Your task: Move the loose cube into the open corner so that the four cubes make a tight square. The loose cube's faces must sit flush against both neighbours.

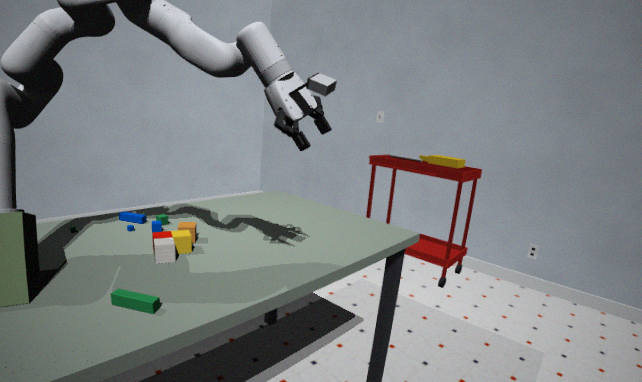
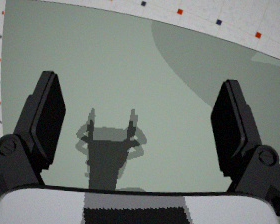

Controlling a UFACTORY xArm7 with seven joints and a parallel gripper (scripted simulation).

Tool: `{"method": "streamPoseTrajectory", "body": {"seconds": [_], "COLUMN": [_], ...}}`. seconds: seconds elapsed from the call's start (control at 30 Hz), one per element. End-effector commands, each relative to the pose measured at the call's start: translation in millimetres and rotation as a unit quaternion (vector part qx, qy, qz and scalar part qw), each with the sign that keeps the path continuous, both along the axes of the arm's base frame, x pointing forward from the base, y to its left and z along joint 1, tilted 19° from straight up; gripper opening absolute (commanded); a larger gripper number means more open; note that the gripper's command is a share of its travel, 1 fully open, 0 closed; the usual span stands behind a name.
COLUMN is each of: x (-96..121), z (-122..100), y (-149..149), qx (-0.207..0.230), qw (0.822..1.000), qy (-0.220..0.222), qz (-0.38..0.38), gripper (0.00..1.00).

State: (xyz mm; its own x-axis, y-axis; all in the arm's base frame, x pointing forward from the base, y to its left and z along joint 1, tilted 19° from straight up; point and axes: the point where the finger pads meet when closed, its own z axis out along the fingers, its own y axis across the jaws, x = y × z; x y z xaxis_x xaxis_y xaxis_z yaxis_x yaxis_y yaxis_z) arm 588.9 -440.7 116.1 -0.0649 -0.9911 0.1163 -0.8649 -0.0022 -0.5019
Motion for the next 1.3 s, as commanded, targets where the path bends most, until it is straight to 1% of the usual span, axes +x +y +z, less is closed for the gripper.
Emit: {"method": "streamPoseTrajectory", "body": {"seconds": [0.0, 0.53, 0.6, 0.63, 0.67, 0.7, 0.77, 0.8, 0.9, 0.93, 1.03, 1.1, 1.13, 1.17, 1.27], "x": [0, 0, 1, 4, 7, 10, 5, 6, 10, 5, 4, 4, -5, -12, -19], "z": [3, 3, 1, -3, -9, -18, -22, -26, -38, -41, -50, -50, -59, -62, -68], "y": [-2, -2, 4, 17, 39, 70, 93, 107, 152, 168, 207, 207, 251, 264, 296], "qx": [-0.002, -0.002, -0.001, 0.002, 0.007, 0.014, 0.026, 0.028, 0.028, 0.035, 0.035, 0.035, 0.041, 0.044, 0.044], "qw": [1.000, 1.000, 1.000, 1.000, 0.999, 0.997, 0.987, 0.984, 0.984, 0.972, 0.972, 0.972, 0.956, 0.936, 0.936], "qy": [-0.002, -0.002, 0.000, 0.004, 0.011, 0.021, 0.044, 0.048, 0.048, 0.064, 0.064, 0.064, 0.080, 0.095, 0.095], "qz": [-0.001, -0.001, 0.005, 0.019, 0.042, 0.074, 0.153, 0.167, 0.167, 0.223, 0.223, 0.223, 0.281, 0.337, 0.337], "gripper": [1.00, 1.00, 1.00, 1.00, 1.00, 1.00, 1.00, 1.00, 1.00, 1.00, 1.00, 1.00, 1.00, 1.00, 1.00]}}
